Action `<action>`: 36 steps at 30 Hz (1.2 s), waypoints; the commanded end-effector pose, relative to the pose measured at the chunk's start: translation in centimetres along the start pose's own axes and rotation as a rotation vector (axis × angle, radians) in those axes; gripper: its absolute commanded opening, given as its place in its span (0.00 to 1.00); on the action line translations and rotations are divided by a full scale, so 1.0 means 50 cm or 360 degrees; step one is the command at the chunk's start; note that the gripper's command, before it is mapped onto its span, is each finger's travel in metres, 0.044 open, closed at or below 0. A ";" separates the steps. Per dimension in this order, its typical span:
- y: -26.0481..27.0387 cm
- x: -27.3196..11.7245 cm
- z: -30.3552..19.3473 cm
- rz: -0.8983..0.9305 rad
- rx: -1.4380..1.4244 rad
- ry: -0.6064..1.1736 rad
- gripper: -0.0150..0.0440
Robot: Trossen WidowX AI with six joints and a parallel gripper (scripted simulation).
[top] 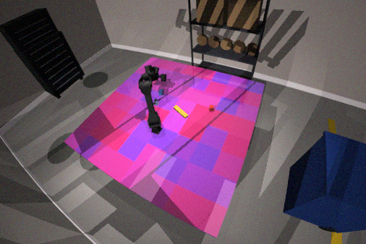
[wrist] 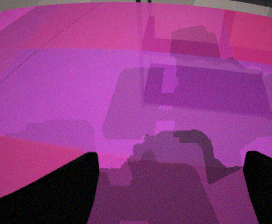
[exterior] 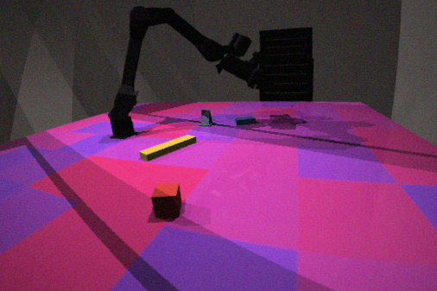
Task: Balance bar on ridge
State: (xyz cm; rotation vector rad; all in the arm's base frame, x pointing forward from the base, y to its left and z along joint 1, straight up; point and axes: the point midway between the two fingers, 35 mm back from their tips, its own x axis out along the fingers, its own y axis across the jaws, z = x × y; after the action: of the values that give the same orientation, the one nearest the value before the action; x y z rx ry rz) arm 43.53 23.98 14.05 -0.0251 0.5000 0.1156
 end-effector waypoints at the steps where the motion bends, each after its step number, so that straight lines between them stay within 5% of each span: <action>1: -0.047 0.001 -0.010 -0.0050 -0.0112 0.0079 0.79; 36: -0.480 -0.116 -0.136 -0.0061 -0.1119 0.1034 0.79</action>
State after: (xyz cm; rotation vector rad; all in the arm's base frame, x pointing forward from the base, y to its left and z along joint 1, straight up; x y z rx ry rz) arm 38.94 0.22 10.86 -0.7524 1.0539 0.2141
